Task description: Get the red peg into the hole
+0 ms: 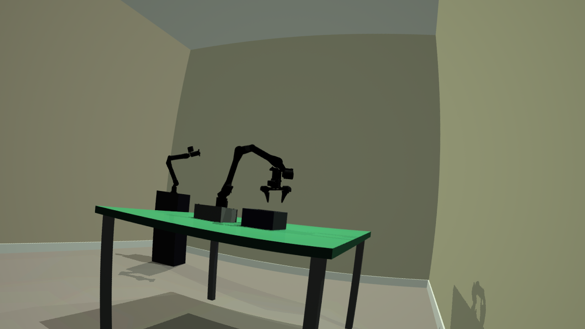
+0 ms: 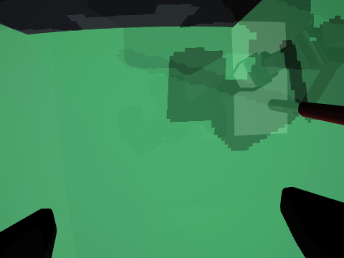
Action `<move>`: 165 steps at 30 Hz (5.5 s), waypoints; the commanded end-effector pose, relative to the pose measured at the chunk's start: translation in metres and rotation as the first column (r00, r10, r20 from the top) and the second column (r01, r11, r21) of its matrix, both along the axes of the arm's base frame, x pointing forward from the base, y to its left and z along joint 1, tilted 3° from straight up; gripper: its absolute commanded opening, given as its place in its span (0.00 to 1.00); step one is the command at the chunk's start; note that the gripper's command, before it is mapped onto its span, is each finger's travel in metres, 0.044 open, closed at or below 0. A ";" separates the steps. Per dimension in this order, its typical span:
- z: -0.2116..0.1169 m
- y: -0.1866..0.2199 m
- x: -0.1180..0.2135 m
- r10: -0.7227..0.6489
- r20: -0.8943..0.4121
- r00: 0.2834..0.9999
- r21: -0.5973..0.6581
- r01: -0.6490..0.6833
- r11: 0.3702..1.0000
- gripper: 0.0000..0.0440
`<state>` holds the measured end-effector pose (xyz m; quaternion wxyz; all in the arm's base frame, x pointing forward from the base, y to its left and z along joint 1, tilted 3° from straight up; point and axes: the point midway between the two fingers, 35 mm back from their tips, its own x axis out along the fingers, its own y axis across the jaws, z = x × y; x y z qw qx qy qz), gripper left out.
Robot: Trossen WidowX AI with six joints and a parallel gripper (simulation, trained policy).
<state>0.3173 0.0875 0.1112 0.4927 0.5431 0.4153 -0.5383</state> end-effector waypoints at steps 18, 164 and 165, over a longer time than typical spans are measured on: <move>-0.013 0.030 -0.096 0.594 -0.282 0.753 -0.007 -0.621 0.784 1.00; -0.082 -0.208 0.052 0.775 -0.174 0.608 -0.052 -0.791 0.609 0.98; -0.080 -0.208 0.056 0.776 -0.164 0.609 -0.052 -0.791 0.609 1.00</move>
